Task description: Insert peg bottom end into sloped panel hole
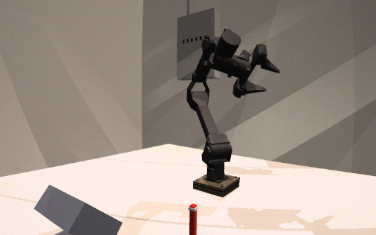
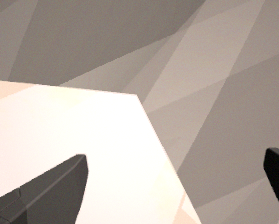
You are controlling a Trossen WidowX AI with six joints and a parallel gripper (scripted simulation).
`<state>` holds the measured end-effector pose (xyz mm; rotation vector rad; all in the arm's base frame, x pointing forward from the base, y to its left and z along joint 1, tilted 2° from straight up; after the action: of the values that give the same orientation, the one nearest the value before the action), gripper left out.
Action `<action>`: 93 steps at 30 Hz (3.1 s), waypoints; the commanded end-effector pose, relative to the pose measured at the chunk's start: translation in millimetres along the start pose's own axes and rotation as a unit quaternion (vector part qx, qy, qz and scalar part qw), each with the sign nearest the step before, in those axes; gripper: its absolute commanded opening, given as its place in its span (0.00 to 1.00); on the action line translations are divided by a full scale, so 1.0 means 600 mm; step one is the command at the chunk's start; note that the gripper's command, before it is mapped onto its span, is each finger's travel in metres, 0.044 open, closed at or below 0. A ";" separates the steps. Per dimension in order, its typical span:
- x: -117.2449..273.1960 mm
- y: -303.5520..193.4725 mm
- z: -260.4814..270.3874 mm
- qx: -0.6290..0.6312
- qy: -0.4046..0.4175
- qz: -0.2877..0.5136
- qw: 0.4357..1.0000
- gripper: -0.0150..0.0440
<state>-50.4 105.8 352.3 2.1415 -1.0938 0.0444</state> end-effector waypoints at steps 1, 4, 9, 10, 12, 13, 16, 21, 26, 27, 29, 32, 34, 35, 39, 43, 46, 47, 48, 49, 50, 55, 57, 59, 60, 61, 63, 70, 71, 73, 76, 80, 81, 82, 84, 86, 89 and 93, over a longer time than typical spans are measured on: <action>0.000 -0.001 -0.001 -0.002 0.001 0.002 1.000 0.98; -0.002 -0.023 -0.007 -0.024 0.007 0.029 0.999 1.00; -0.004 -0.065 -0.021 -0.081 0.017 0.082 0.993 1.00; -0.004 -0.072 -0.023 -0.097 0.017 0.090 0.991 1.00; -0.004 -0.086 -0.026 -0.129 0.018 0.107 0.986 1.00; -0.004 -0.093 -0.027 -0.145 0.019 0.116 0.982 1.00; -0.002 -0.113 -0.030 -0.192 0.019 0.142 0.971 1.00; 0.001 -0.142 -0.034 -0.256 0.016 0.177 0.950 1.00; 0.007 -0.180 -0.042 -0.331 0.005 0.218 0.918 1.00; 0.009 -0.188 -0.043 -0.346 0.002 0.225 0.911 1.00; 0.012 -0.203 -0.045 -0.375 -0.004 0.241 0.895 1.00; 0.018 -0.226 -0.048 -0.418 -0.014 0.264 0.869 1.00; 0.023 -0.242 -0.049 -0.445 -0.021 0.278 0.851 1.00; 0.025 -0.249 -0.050 -0.459 -0.025 0.285 0.841 1.00; 0.035 -0.280 -0.050 -0.510 -0.042 0.313 0.800 1.00; 0.046 -0.310 -0.049 -0.559 -0.060 0.339 0.754 1.00; 0.056 -0.332 -0.047 -0.593 -0.075 0.357 0.718 1.00; 0.059 -0.339 -0.046 -0.604 -0.080 0.363 0.705 1.00; 0.062 -0.347 -0.045 -0.614 -0.086 0.369 0.692 1.00; 0.065 -0.354 -0.044 -0.624 -0.091 0.375 0.679 1.00; 0.069 -0.361 -0.043 -0.634 -0.097 0.380 0.666 1.00; 0.082 -0.390 -0.038 -0.679 -0.125 0.396 0.605 1.00; 0.087 -0.401 -0.035 -0.695 -0.137 0.403 0.580 1.00; 0.093 -0.413 -0.032 -0.710 -0.149 0.409 0.553 1.00; 0.096 -0.419 -0.031 -0.717 -0.155 0.412 0.540 1.00; 0.100 -0.425 -0.029 -0.724 -0.161 0.416 0.526 1.00; 0.107 -0.439 -0.025 -0.737 -0.172 0.424 0.498 1.00; 0.134 -0.483 -0.009 -0.772 -0.212 0.450 0.396 1.00; 0.138 -0.490 -0.007 -0.776 -0.218 0.453 0.381 1.00; 0.146 -0.502 -0.001 -0.783 -0.230 0.459 0.352 1.00; 0.159 -0.520 0.008 -0.791 -0.248 0.467 0.307 1.00; 0.176 -0.543 0.022 -0.799 -0.273 0.477 0.246 1.00; 0.180 -0.548 0.026 -0.800 -0.278 0.479 0.232 1.00; 0.184 -0.553 0.030 -0.801 -0.284 0.480 0.218 1.00; 0.193 -0.564 0.037 -0.802 -0.295 0.484 0.190 1.00; 0.201 -0.573 0.045 -0.802 -0.306 0.487 0.163 1.00; 0.214 -0.587 0.056 -0.800 -0.323 0.491 0.122 1.00; 0.222 -0.592 0.063 -0.798 -0.331 0.493 0.103 1.00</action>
<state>272.1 130.0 163.1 -0.9064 -1.3834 -0.9911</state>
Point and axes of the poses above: the point midway between the two fingers, 35 mm back from their tips, its own x axis back along the fingers, its own z axis across the jaws, y = z × x, the point moved 4 cm from there along x, back along the fingers, and after that the axes turned 7 degrees about x, right-handed, at the moved point
